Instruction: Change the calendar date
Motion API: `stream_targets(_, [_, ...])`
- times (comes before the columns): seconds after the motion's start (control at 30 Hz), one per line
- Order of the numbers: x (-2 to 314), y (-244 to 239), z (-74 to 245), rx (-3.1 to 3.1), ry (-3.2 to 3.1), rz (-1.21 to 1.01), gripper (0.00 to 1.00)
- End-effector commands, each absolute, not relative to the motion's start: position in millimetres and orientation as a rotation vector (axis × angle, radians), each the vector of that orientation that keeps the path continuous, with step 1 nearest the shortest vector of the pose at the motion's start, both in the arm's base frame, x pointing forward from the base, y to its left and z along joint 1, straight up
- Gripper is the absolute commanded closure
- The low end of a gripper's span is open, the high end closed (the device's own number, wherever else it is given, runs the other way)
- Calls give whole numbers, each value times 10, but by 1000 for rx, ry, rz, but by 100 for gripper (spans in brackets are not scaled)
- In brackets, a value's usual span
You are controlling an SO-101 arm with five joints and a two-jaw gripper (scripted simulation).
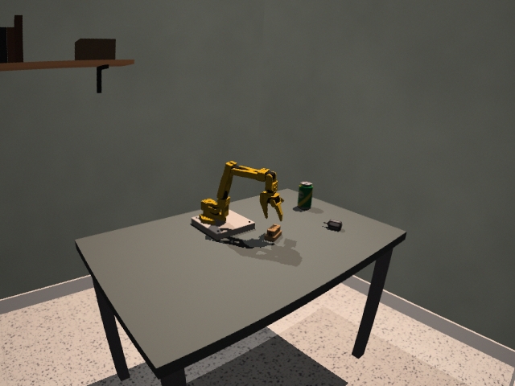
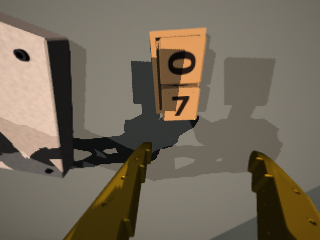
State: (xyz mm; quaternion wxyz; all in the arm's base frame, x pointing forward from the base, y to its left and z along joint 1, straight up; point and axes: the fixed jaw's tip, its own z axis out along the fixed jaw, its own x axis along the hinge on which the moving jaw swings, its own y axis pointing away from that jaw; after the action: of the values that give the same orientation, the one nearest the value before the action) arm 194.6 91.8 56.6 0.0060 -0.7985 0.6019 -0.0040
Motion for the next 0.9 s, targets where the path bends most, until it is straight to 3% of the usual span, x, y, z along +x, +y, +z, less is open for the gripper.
stream_targets(0.0, [1921, 831, 645, -2380, 2013, -19, 64])
stream_targets(0.87, [1593, 230, 969, -934, 2882, -36, 64])
